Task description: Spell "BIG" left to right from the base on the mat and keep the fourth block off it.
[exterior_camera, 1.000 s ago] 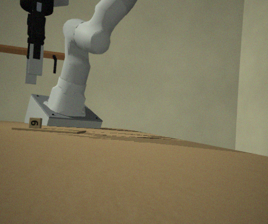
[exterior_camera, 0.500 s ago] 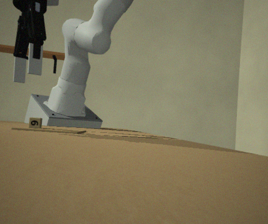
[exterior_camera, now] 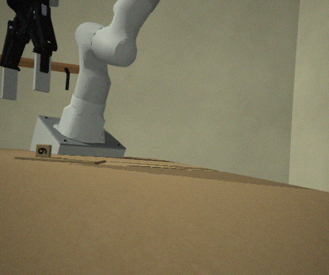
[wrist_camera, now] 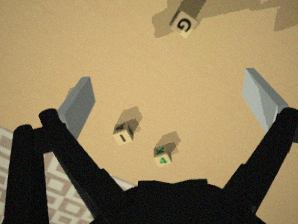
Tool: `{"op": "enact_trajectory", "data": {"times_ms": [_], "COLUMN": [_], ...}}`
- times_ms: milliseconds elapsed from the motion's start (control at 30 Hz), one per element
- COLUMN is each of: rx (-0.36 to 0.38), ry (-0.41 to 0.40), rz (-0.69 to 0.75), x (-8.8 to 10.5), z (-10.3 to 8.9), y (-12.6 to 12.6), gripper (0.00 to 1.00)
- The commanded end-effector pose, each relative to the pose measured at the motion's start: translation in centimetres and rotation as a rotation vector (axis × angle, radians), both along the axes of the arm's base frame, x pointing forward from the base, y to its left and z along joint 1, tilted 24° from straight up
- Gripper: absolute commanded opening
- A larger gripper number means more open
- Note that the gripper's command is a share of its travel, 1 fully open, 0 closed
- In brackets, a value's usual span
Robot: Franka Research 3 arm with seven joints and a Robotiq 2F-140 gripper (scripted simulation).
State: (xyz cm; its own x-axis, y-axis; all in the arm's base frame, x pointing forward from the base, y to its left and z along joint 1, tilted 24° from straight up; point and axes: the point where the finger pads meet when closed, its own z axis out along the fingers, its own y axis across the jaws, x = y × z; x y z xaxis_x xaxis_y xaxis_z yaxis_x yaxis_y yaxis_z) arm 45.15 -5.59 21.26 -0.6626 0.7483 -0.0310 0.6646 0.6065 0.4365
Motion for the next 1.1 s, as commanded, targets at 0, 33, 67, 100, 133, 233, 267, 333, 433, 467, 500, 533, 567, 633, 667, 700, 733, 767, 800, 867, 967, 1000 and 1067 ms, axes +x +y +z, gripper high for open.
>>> {"op": "enact_trajectory", "data": {"times_ms": [0,33,67,100,133,233,267,333,433,467,500,533,567,633,667,700,733,767,800,867,967,1000,1067], "rx": [-0.05,-0.05,-0.061,-0.065,-0.069,-0.081,-0.085,-0.093,-0.106,-0.11,-0.114,-0.118,-0.118,-0.129,-0.134,-0.138,-0.143,-0.146,-0.151,-0.159,-0.172,-0.176,-0.185], "ry": [-0.035,-0.035,-0.045,-0.049,-0.052,-0.063,-0.066,-0.073,-0.083,-0.087,-0.09,-0.094,-0.094,-0.103,-0.107,-0.11,-0.114,-0.117,-0.12,-0.127,-0.137,-0.14,-0.147], "rz": [0.111,0.111,0.141,0.154,0.165,0.198,0.209,0.23,0.264,0.275,0.286,0.297,0.297,0.327,0.34,0.351,0.361,0.372,0.383,0.405,0.438,0.449,0.471], "x": [0.1,0.1,0.1,0.1,0.1,0.1,0.1,0.1,0.0,0.0,0.0,0.0,0.0,0.0,0.0,0.0,-0.1,-0.1,-0.1,-0.1,-0.1,-0.2,-0.2], "z": [0.0,0.0,-0.1,-0.1,-0.2,-0.3,-0.3,-0.3,-0.4,-0.5,-0.5,-0.6,-0.6,-0.6,-0.7,-0.7,-0.8,-0.8,-0.8,-0.9,-1.0,-1.1,-1.2], "y": [-0.5,-0.5,-0.7,-0.8,-0.9,-1.3,-1.4,-1.6,-1.9,-2.0,-2.1,-2.2,-2.2,-2.5,-2.6,-2.7,-2.8,-2.9,-3.0,-3.2,-3.5,-3.6,-3.9], "gripper": [1.0,1.0,1.0,1.0,1.0,1.0,1.0,1.0,1.0,1.0,1.0,1.0,1.0,1.0,1.0,1.0,1.0,1.0,1.0,1.0,1.0,1.0,1.0]}}
